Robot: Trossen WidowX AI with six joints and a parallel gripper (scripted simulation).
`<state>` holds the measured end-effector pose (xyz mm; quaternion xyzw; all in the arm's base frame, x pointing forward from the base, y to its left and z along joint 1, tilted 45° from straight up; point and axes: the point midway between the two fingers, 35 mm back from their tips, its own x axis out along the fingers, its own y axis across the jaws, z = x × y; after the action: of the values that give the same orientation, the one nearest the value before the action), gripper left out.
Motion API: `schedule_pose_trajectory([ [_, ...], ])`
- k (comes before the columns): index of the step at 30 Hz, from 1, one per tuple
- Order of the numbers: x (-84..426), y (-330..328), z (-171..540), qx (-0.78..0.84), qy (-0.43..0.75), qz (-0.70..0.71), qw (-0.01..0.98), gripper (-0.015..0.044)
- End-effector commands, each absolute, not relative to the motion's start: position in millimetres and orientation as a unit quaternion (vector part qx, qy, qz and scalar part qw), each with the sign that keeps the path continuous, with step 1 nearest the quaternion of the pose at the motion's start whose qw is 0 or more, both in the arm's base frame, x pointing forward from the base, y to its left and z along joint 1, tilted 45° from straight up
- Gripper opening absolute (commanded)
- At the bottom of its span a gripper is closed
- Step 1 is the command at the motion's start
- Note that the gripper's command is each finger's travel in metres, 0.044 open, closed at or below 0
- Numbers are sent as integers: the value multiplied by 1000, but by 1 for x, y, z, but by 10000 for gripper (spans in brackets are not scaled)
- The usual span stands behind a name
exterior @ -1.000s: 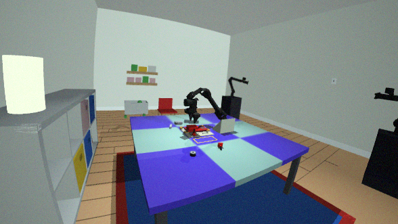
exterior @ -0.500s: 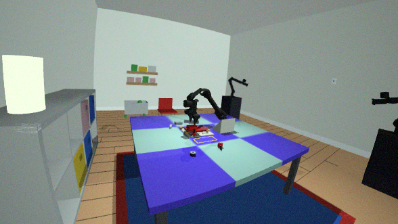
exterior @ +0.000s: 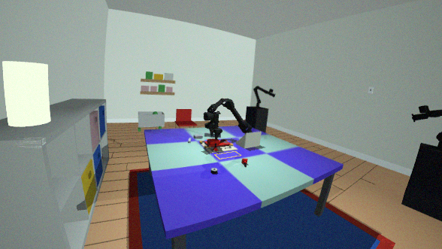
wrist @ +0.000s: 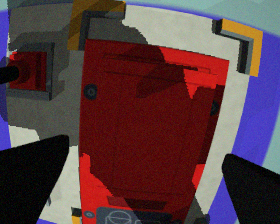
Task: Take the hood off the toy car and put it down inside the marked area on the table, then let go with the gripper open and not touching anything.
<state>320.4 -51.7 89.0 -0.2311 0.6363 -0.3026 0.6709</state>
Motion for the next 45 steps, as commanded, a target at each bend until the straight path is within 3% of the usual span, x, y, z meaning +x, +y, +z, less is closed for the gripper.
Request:
schedule_pose_trajectory([
  [1,320,-55,87,-234,637,-303,669,440],
  [45,319,-71,71,-235,636,-304,669,440],
])
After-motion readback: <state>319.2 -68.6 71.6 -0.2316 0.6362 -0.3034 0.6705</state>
